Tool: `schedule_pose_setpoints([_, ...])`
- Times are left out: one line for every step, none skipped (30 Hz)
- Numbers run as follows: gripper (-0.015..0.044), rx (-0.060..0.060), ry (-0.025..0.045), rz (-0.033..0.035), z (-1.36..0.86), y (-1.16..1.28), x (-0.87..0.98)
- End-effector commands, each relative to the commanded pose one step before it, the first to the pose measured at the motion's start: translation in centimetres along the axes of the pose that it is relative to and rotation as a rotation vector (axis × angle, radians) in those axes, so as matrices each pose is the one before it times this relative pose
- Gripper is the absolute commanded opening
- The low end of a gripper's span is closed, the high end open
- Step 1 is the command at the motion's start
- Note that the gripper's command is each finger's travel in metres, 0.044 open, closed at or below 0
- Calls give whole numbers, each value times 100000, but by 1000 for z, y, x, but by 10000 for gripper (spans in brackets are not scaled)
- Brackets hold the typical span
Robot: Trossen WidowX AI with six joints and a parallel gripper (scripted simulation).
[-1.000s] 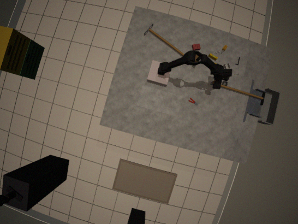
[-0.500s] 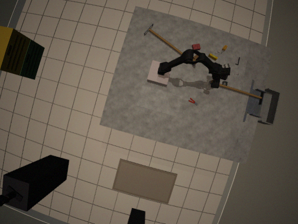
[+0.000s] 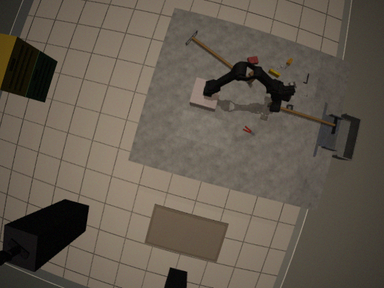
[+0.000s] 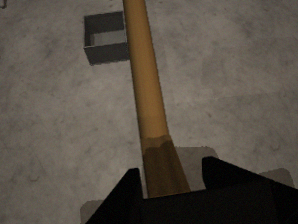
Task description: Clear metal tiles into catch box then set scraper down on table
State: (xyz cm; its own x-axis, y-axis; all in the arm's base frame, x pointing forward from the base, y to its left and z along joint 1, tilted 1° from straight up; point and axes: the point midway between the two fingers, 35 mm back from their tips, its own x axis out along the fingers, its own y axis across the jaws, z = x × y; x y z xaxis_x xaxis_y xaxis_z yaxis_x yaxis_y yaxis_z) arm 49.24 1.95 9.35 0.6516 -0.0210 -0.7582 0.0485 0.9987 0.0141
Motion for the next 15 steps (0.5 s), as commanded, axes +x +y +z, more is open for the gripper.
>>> schedule_pose_setpoints([0,63,-1297,-167,-19,16,-658])
schedule_pose_setpoints([0,0,-2,2,-92,10,-92])
schedule_pose_setpoints([0,0,-2,2,-93,10,-92])
schedule_pose_setpoints([0,0,-2,2,-93,10,-92])
schedule_pose_setpoints([0,0,-2,2,-94,9,-92])
schedule_pose_setpoints([0,0,-2,2,-94,9,-91])
schedule_pose_setpoints([0,0,-2,2,-95,9,-91])
schedule_pose_setpoints([0,0,-2,2,-95,9,-91])
schedule_pose_setpoints([0,0,-2,2,-96,9,-91])
schedule_pose_setpoints([0,0,-2,2,-97,8,-90])
schedule_pose_setpoints([0,0,-2,2,-97,8,-90])
schedule_pose_setpoints([0,0,-2,2,-98,8,-90])
schedule_pose_setpoints([0,0,-2,2,-98,8,-90])
schedule_pose_setpoints([0,0,-2,2,-99,8,-89])
schedule_pose_setpoints([0,0,-2,2,-99,7,-89])
